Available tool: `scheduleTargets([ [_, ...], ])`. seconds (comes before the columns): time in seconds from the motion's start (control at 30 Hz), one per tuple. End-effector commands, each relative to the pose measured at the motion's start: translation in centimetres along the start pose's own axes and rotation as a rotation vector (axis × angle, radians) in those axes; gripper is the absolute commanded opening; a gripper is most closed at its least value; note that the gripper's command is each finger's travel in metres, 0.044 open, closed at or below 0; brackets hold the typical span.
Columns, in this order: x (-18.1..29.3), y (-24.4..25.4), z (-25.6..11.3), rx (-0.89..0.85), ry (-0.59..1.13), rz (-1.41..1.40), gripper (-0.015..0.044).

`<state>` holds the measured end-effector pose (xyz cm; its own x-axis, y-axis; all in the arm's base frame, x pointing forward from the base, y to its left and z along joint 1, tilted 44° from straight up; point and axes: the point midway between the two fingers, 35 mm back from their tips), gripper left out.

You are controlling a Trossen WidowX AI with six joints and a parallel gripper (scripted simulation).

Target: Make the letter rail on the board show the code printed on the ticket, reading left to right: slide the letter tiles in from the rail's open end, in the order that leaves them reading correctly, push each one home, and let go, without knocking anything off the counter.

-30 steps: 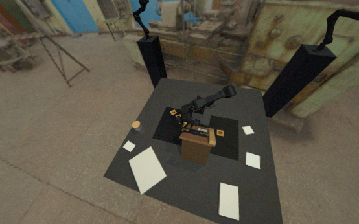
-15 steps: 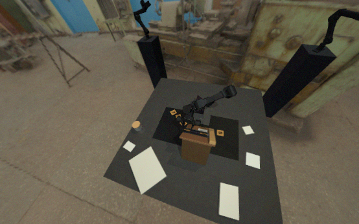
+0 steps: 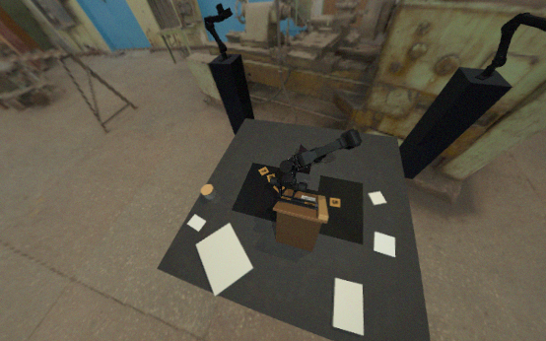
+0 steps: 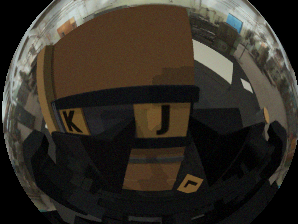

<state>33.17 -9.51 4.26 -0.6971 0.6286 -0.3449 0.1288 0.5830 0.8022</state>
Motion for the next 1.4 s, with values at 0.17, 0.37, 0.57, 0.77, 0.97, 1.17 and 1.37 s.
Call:
scheduleTargets([
  [0.17, -0.1, 0.7, -0.2, 0.003, -0.006, -0.003, 0.0000],
  [0.37, 0.0, 1.0, -0.2, 0.003, -0.006, -0.003, 0.0000],
  [0.57, 0.1, 1.3, -0.2, 0.003, -0.006, -0.003, 0.0000],
  [0.77, 0.2, 1.7, -0.1, 0.002, -0.006, -0.003, 0.0000],
  [0.97, 0.3, 2.0, -0.1, 0.002, -0.006, -0.003, 0.0000],
  [1.17, 0.4, 2.3, -0.1, 0.002, -0.006, -0.002, 0.0000],
  [1.37, 0.4, 2.7, -0.1, 0.002, -0.006, -0.002, 0.0000],
])
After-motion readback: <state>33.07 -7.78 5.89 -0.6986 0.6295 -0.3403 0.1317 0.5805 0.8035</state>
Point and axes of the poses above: the point midway between the two fingers, 35 mm back from their tips, its own z axis out along the fingers, its own y axis across the jaws, x = y × z, and after that the axes turned 14 degrees about z, right-handed
